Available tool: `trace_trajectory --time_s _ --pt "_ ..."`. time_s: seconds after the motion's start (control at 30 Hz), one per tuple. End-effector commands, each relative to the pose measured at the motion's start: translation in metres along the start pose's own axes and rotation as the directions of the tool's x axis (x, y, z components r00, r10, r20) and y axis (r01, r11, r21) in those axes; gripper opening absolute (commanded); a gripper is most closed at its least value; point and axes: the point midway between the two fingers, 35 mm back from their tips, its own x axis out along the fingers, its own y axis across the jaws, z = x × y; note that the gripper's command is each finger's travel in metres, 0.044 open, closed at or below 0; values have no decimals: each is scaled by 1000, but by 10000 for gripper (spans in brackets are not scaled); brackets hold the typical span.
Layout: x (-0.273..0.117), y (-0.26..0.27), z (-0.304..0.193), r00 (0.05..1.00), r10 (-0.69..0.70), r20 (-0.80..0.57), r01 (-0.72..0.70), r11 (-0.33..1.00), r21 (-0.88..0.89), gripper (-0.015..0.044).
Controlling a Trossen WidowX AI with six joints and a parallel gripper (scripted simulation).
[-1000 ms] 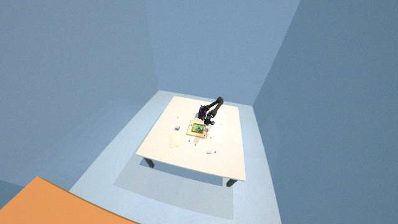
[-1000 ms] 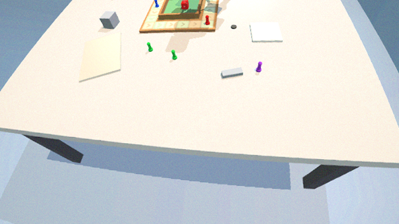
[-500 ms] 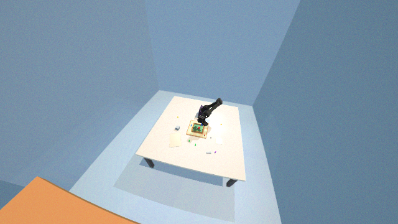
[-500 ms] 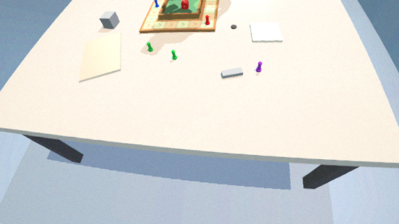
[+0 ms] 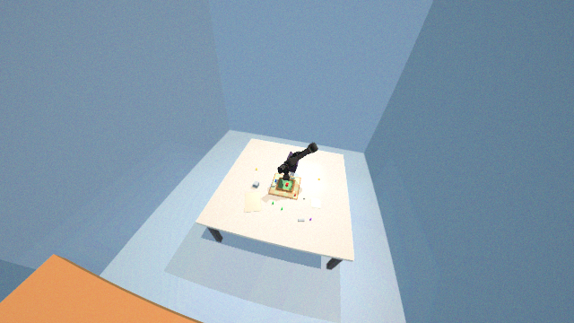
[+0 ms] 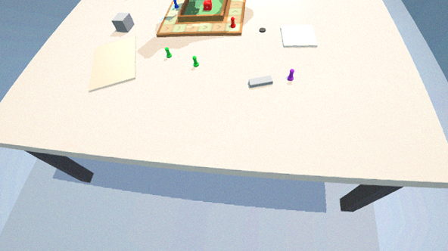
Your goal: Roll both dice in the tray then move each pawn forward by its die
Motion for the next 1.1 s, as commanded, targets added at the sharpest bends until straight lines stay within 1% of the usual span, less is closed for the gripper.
trace_trajectory --time_s 0.0,0.1,0.3,0.5,0.7,0.87,1.07 --pt "5 -12 12 1000 -5 -8 6 991 132 0" --pt "7 -19 19 1000 -3 -13 6 978 210 0" --pt "8 -20 19 1000 -19 3 18 976 216 0" --pt "16 -26 19 977 -137 160 99 969 227 0" --pt "20 -31 20 918 -211 335 132 961 243 0" --pt "21 -31 21 846 -230 481 119 961 251 0" --pt "22 -31 21 740 -203 642 59 969 239 0"
